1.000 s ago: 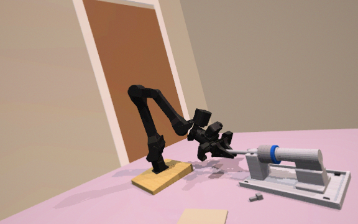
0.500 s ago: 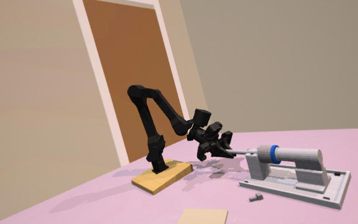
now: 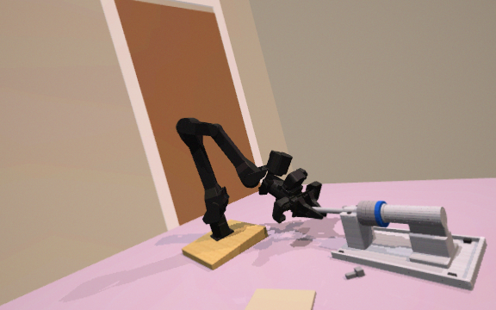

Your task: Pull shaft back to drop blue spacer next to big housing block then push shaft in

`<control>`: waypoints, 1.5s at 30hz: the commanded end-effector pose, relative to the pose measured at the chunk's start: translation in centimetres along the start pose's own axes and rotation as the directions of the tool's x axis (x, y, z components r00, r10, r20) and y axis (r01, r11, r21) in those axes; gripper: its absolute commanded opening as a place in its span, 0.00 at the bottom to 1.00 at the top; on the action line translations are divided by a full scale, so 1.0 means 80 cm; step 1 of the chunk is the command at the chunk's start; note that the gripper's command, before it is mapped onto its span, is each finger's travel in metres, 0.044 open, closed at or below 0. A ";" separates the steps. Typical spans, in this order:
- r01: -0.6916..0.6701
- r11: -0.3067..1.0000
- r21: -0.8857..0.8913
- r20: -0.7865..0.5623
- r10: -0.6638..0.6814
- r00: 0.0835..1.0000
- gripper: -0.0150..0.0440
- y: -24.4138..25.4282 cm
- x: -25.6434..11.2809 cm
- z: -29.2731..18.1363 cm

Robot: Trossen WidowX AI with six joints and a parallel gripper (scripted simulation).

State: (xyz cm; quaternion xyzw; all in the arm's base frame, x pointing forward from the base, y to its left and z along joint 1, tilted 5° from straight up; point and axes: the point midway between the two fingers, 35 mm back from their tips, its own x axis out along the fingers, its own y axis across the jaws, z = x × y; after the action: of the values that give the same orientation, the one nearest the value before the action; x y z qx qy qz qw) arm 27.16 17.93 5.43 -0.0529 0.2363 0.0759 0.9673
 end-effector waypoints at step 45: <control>0.003 1.000 0.004 0.000 -0.003 1.000 0.25 -0.001 -0.006 -0.004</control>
State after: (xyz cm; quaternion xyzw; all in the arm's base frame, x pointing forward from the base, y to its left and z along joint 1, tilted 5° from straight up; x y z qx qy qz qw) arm 26.63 17.84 5.39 -0.0530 0.2366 0.0759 0.9672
